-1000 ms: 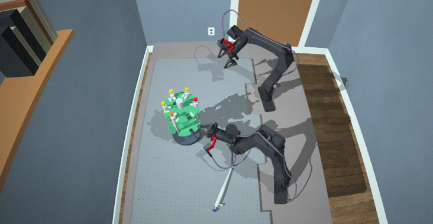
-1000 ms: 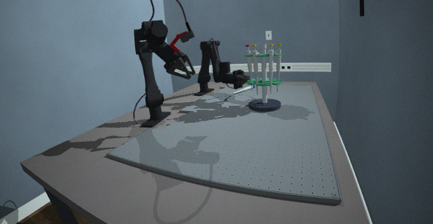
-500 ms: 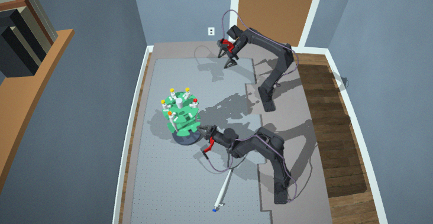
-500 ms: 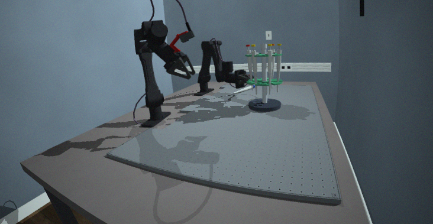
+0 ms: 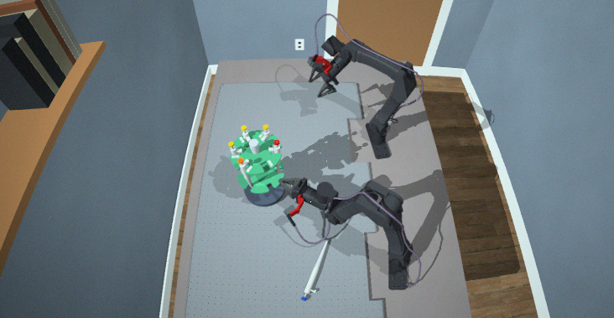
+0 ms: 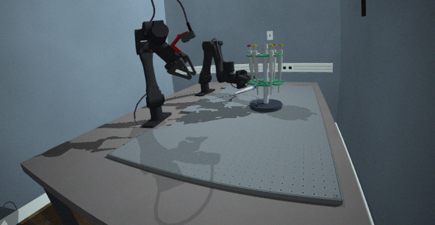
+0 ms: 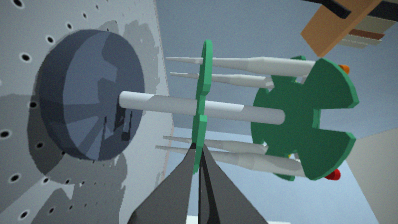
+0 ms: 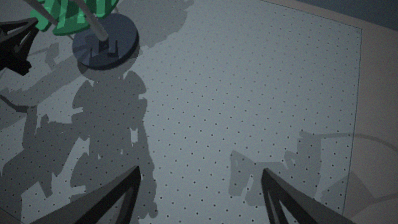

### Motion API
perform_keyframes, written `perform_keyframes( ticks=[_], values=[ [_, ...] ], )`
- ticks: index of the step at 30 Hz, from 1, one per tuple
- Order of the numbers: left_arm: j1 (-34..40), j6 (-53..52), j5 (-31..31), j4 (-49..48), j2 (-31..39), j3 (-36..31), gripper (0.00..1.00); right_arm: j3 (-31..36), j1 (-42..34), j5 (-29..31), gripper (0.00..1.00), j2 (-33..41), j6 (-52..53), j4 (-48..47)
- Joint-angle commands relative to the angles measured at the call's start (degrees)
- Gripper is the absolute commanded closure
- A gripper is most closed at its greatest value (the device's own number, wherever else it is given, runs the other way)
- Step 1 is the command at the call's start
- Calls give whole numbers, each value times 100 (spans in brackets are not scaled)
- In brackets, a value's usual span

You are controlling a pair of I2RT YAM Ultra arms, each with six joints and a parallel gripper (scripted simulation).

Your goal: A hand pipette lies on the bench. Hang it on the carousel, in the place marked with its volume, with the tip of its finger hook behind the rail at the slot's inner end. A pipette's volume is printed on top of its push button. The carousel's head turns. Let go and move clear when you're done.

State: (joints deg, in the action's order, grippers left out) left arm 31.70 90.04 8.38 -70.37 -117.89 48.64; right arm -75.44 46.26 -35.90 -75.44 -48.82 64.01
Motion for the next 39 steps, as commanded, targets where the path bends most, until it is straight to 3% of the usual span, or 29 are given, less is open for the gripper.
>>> perform_keyframes(
  ticks=[1, 35, 36, 39],
  values=[
    [-114, -16, -41, 157, 97, 0, 100, -140, 48, -121, 0, -1, -28, -82],
    [-114, -16, -41, 157, 97, 0, 100, -140, 48, -121, 0, -1, -28, -82],
    [-114, -16, -41, 157, 97, 0, 51, -140, 48, -121, 0, -1, -28, -82],
    [-115, -17, -29, 159, 97, 2, 51, -140, 48, -121, 0, -1, -28, -82]
  ],
)
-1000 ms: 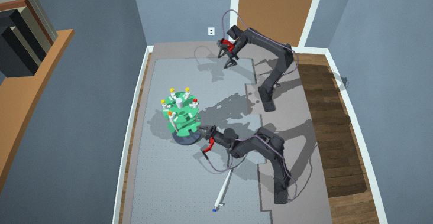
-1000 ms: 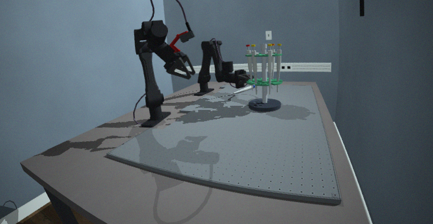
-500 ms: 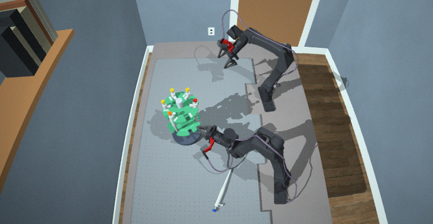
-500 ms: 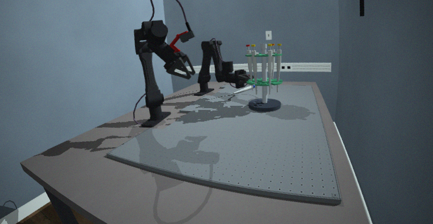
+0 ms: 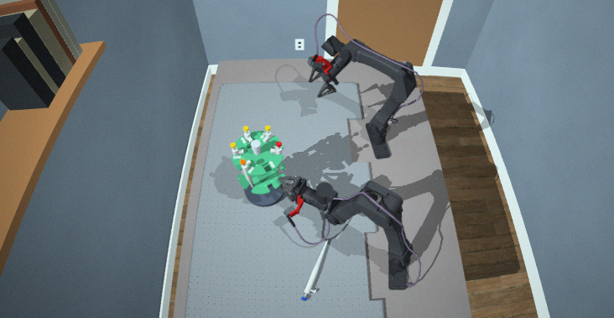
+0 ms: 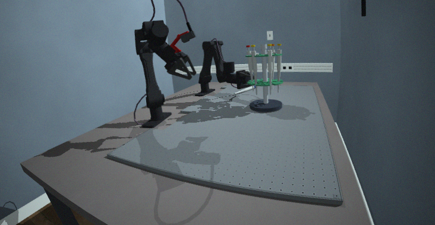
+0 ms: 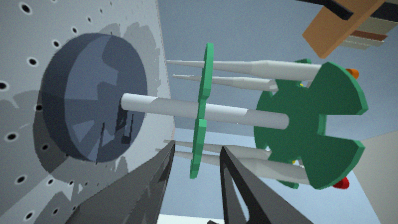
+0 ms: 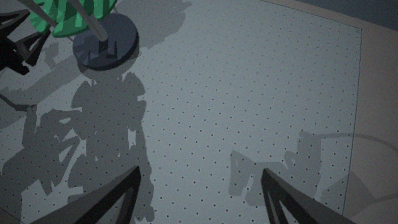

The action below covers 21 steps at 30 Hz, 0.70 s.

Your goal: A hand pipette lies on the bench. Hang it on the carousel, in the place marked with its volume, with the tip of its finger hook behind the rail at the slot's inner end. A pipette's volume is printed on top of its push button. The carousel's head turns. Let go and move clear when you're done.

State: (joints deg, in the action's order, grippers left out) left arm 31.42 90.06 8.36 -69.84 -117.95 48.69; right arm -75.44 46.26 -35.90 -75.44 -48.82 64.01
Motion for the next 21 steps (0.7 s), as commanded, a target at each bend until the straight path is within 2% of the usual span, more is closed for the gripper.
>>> perform_keyframes(
  ticks=[1, 20, 21],
  values=[
    [-87, -19, -27, 107, 103, -1, 51, -140, 48, -121, 0, -1, -28, -82],
    [-30, -7, -8, 38, 49, 20, 51, -140, 48, -121, 0, -1, -28, -82],
    [-35, -24, -5, 78, 180, -164, 51, -140, 48, -121, 0, -1, -28, -82]
  ],
)
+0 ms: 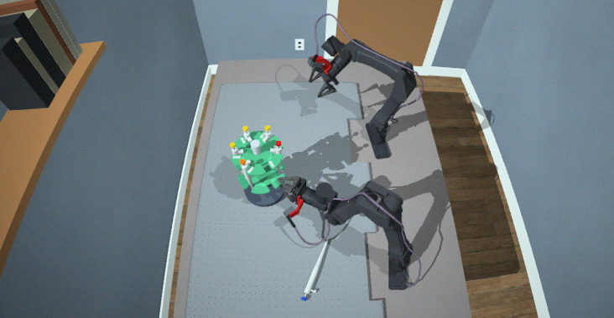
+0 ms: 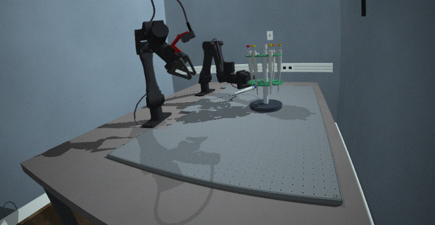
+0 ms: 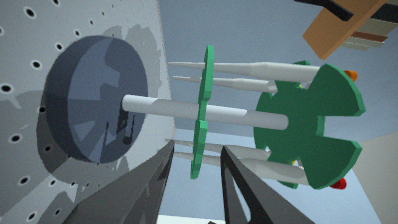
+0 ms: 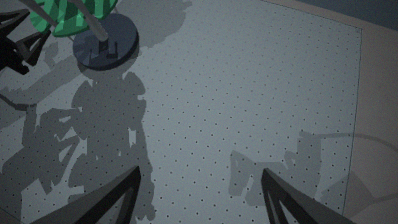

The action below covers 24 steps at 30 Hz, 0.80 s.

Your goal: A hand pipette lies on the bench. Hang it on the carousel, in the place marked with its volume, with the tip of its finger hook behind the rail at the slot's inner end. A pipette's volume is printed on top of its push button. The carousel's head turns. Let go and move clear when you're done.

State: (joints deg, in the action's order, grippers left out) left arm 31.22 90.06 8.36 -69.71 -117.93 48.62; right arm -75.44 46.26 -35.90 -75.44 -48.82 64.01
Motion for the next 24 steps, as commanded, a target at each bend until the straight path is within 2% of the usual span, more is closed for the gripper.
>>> perform_keyframes(
  ticks=[1, 24],
  values=[
    [11, -24, 19, -87, 211, -218, 51, -140, 48, -121, 0, -1, -28, -82],
    [192, -19, 186, -674, 871, -1454, 51, -140, 48, -121, 0, -1, -28, -82]
  ],
)
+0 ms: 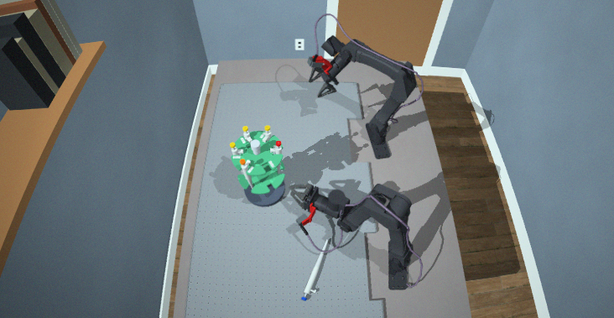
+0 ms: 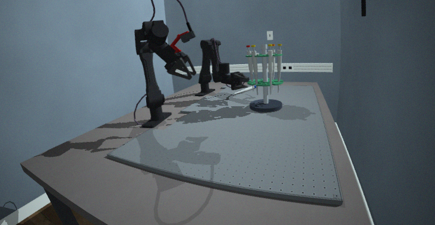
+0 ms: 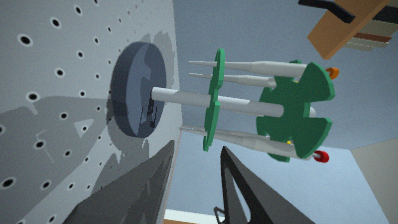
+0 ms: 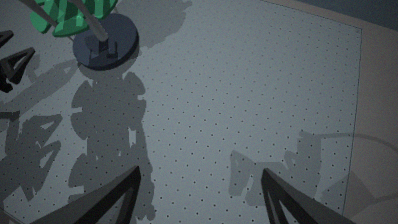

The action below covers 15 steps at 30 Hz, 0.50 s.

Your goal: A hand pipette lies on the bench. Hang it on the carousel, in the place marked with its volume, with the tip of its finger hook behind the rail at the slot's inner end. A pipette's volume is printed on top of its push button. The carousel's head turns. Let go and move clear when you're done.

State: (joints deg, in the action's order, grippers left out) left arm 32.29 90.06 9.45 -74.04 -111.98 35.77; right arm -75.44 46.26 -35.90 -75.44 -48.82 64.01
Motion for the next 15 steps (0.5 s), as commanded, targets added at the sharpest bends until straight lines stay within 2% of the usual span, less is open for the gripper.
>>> perform_keyframes(
  ticks=[1, 9, 15],
  values=[
    [93, -19, 84, -269, 310, -231, 51, -140, 48, -121, 0, -1, -28, -82],
    [167, -18, 158, -484, 596, -735, 51, -140, 48, -121, 0, -1, -28, -82],
    [118, -6, 118, -405, 528, -641, 51, -140, 48, -121, 0, -1, -28, -82]
  ],
)
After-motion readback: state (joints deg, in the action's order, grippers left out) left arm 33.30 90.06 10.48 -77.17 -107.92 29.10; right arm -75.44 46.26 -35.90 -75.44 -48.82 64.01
